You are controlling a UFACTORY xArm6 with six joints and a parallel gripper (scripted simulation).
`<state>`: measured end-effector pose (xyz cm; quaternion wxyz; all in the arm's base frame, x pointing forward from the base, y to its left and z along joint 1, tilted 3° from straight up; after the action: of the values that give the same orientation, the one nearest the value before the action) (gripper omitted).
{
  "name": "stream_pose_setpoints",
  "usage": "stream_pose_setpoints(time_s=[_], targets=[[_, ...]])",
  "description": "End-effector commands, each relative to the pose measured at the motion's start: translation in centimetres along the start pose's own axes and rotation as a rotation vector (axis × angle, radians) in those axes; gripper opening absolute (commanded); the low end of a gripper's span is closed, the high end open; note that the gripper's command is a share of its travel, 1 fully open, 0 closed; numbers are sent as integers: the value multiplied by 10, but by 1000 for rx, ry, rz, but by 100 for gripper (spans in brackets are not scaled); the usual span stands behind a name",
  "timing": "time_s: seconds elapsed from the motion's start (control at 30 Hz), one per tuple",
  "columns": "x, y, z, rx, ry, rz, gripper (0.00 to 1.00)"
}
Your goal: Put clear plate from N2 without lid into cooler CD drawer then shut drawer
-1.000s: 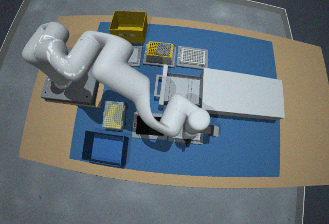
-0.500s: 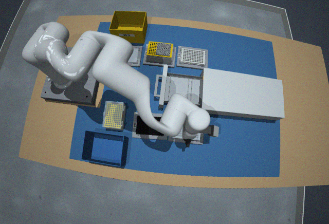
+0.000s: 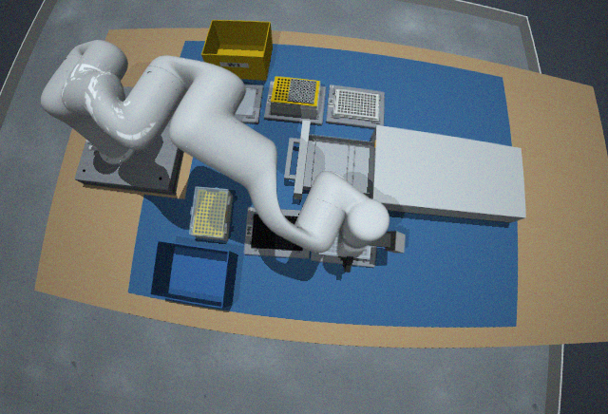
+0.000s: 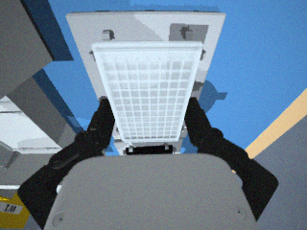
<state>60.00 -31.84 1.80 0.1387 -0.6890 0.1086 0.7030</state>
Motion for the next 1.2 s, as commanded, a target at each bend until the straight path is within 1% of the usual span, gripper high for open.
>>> stream_pose_setpoints(time_s=[0.0, 0.7, 0.97, 1.17], targets=[[-5, 0, -1, 0, 6, 1, 0], [-18, 0, -1, 0, 6, 1, 0], [-18, 0, -1, 0, 6, 1, 0], [-28, 0, -1, 0, 6, 1, 0]])
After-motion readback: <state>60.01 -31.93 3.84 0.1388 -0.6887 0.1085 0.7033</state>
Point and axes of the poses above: the point where the finger pads meet when closed, its own x axis out along the fingers, its own y axis across the jaws, z = x × y, the point moved 5 cm from there along -x, back along the fingers, and after that the axes turned 7 degrees about x, right-handed, at the moved point
